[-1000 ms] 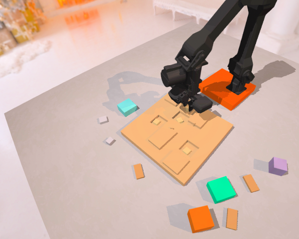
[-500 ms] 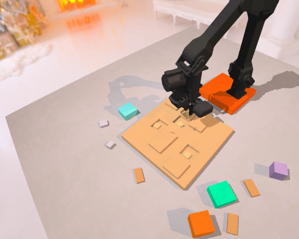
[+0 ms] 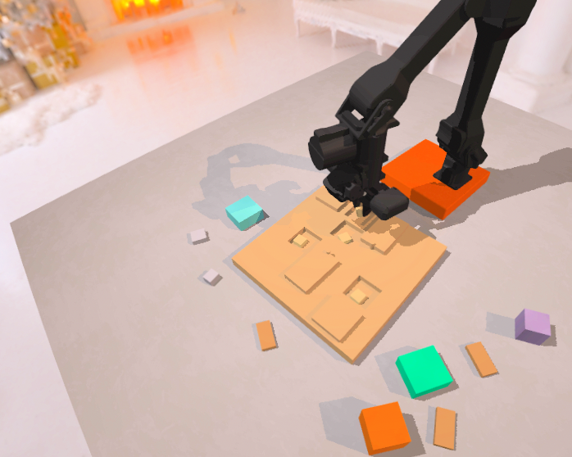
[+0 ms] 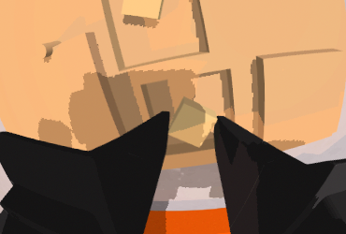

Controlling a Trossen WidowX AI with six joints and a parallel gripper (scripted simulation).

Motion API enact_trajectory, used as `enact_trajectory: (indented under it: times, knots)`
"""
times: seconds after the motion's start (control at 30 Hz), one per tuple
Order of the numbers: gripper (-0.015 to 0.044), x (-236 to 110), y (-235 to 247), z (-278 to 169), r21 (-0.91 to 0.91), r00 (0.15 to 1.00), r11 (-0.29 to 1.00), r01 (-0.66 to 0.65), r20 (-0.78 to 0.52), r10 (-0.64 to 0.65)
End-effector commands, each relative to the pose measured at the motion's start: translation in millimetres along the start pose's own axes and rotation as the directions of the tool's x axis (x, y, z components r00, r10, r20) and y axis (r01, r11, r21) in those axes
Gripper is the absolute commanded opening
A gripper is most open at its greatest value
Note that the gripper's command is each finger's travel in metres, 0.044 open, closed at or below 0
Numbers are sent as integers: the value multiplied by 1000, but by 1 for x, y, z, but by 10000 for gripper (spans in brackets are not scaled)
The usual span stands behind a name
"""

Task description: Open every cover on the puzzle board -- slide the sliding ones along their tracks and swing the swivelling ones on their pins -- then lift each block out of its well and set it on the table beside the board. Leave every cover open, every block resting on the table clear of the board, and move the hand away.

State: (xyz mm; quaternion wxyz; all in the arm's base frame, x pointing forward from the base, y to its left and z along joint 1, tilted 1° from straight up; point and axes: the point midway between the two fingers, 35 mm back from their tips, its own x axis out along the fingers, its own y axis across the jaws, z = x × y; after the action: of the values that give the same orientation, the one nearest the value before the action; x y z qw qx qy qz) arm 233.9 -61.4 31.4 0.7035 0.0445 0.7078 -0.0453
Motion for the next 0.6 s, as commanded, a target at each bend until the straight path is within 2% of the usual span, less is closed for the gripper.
enact_trajectory:
  times: [0.0, 0.37, 0.4, 0.47, 0.57]
  knots:
    - [80, -8, 0, 2, 3, 1000, 1000, 2, 8, -2]
    - [80, -22, 0, 1, 4, 1000, 1000, 2, 6, -2]
    - [54, -16, 0, 0, -14, 1000, 1000, 0, -2, 0]
    - [1, -21, -1, -3, -125, 1000, 992, 0, -1, 0]
    - [0, -33, -4, -10, -382, 1000, 924, 1, 0, -1]
